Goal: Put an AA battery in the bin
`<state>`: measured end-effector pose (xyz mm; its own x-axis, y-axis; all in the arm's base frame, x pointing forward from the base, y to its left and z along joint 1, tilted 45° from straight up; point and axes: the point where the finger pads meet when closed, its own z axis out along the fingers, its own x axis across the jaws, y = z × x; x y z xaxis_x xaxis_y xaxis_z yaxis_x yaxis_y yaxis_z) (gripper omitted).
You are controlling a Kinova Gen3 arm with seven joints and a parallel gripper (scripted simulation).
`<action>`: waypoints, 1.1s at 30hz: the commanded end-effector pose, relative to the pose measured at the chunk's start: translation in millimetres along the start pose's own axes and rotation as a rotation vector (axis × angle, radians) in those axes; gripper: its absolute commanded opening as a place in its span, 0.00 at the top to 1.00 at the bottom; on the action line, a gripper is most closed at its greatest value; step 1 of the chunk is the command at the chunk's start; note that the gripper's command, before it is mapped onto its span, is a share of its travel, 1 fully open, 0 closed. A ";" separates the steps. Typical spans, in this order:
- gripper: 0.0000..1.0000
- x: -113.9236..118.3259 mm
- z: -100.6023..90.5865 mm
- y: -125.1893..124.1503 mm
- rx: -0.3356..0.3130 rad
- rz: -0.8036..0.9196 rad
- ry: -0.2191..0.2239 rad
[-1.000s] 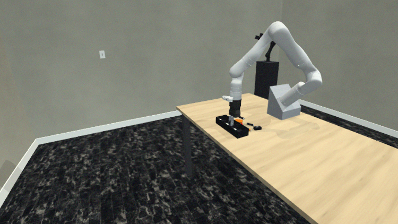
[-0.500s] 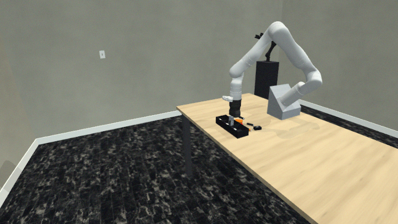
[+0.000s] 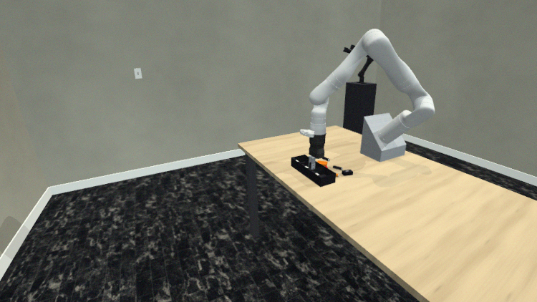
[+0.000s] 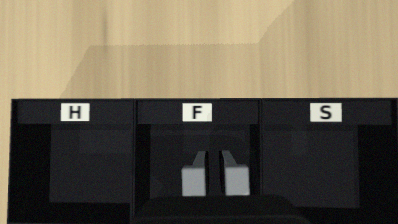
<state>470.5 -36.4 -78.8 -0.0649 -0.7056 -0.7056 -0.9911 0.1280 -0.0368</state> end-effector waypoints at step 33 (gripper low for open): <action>0.69 1.2 -22.6 0.3 -0.001 0.004 0.001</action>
<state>467.7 -44.2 -66.5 -0.0641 -0.7004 -0.7109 -0.9916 0.1249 -0.0336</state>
